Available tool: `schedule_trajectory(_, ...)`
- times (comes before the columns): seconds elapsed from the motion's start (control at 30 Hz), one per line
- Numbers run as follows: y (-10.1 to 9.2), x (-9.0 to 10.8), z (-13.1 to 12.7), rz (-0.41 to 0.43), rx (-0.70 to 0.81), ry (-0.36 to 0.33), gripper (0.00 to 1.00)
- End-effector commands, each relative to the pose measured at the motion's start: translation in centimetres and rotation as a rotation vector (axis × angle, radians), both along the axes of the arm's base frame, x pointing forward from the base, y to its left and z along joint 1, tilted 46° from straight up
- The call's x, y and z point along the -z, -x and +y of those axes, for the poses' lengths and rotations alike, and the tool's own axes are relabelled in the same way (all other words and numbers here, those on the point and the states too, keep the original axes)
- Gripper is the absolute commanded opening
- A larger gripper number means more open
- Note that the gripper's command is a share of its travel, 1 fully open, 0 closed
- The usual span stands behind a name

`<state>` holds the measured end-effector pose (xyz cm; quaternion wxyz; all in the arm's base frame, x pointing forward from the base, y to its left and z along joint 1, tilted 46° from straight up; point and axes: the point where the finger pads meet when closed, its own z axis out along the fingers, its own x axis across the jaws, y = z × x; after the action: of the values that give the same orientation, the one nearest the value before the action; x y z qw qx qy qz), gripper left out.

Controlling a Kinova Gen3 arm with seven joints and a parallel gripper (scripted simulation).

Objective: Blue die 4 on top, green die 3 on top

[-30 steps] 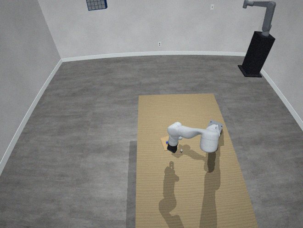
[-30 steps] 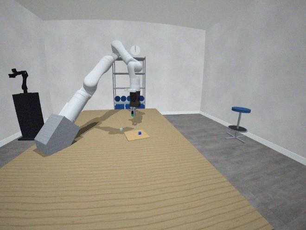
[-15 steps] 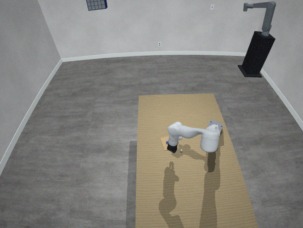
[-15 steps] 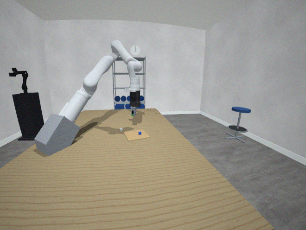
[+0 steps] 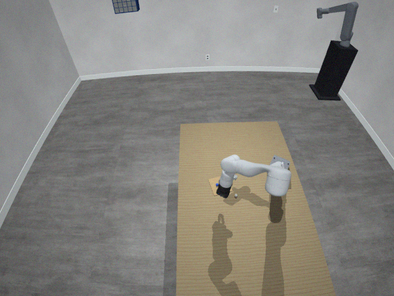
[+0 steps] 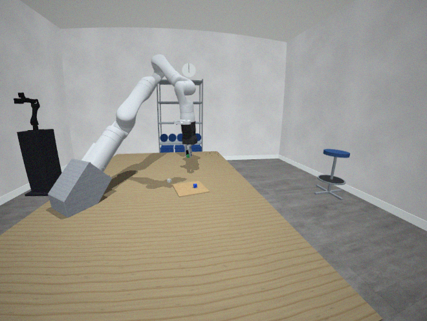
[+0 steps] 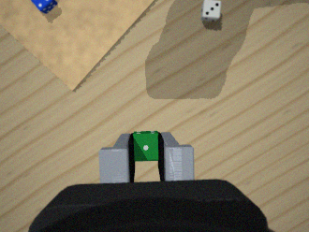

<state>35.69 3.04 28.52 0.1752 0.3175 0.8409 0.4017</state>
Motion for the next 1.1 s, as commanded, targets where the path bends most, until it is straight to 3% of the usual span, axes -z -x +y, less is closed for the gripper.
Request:
schedule_trajectory(0.0,0.1,-1.2,-0.7,-0.043,0.008,-0.008,0.34)
schedule_trajectory(0.13,0.1,-1.9,-1.0,-0.079,0.005,-0.014,0.34)
schedule_trajectory(0.63,1.1,-7.1,-5.2,-0.386,0.012,-0.122,0.34)
schedule_trajectory(0.73,1.2,-7.2,-5.6,-0.405,0.014,-0.134,0.34)
schedule_trajectory(1.07,1.5,-6.7,-8.5,-0.561,0.047,-0.276,0.34)
